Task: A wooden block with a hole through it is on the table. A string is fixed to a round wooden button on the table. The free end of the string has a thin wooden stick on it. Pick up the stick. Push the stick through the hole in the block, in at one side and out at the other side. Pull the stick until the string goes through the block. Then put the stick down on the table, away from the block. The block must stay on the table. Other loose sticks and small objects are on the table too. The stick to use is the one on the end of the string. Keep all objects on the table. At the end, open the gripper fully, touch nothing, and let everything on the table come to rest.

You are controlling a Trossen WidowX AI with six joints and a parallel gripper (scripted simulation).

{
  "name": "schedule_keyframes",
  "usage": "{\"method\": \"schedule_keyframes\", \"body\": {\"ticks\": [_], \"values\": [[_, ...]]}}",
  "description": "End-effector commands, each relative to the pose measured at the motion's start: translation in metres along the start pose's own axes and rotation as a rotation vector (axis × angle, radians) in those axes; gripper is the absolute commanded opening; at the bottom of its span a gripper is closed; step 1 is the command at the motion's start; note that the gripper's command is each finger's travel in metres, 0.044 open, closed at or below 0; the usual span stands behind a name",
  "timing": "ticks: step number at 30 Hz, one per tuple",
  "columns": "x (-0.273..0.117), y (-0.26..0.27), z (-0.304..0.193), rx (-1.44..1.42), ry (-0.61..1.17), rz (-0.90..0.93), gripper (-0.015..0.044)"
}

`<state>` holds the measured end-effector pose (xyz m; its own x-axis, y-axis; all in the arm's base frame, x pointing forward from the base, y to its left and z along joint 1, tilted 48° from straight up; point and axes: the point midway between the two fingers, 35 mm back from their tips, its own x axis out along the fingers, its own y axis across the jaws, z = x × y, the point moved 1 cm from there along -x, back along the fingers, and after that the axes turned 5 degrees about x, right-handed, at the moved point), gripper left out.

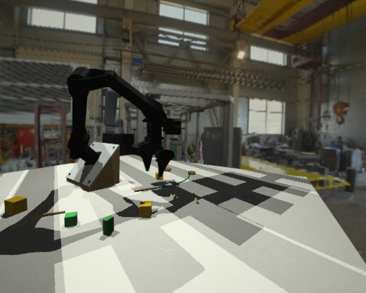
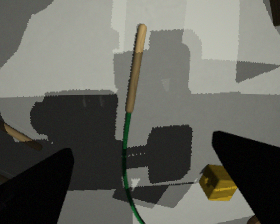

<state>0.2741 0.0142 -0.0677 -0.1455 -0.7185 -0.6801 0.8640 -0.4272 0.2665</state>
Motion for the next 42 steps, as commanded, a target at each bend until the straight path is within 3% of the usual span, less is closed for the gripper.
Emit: {"method": "schedule_keyframes", "body": {"ticks": [1,7,19,42], "values": [[-0.001,0.006,0.012,0.247,-0.004,0.01,0.044],[-0.001,0.006,0.012,0.247,-0.004,0.01,0.044],[-0.001,0.006,0.012,0.247,-0.004,0.01,0.0125],[0.019,0.007,0.011,0.247,-0.003,0.01,0.0121]]}}
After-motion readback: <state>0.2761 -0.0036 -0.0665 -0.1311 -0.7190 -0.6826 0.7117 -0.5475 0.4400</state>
